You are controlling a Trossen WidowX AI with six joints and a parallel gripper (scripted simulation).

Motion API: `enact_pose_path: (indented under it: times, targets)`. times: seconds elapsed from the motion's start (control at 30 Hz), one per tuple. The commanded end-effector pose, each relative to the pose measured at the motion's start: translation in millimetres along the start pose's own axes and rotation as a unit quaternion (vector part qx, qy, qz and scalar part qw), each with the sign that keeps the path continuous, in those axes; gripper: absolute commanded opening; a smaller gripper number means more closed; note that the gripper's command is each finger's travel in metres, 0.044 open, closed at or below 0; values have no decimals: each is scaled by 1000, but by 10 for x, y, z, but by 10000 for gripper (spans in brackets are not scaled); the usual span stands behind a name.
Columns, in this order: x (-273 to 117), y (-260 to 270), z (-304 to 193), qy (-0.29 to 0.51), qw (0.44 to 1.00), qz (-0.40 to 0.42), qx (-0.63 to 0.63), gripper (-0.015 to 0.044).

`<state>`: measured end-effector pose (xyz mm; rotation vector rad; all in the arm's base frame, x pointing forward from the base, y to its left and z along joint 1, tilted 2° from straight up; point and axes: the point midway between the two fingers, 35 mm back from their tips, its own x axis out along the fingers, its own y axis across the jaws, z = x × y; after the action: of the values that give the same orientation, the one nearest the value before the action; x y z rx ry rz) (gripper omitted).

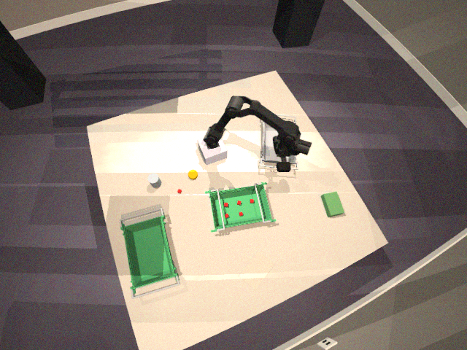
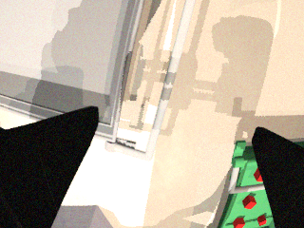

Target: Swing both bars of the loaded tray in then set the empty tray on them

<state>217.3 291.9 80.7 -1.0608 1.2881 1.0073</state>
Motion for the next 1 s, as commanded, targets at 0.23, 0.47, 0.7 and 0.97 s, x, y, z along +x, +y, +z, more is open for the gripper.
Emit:
enact_pose_path:
  times: [0.23, 0.47, 0.7, 0.97]
  targets:
    - [150, 1056, -87, 7, 908, 14, 420, 440]
    - [199, 1391, -188, 11, 832, 14, 555, 440]
    - [252, 1704, -327, 15, 735, 12, 678, 440]
    - [290, 1896, -438, 18, 660, 11, 751, 440]
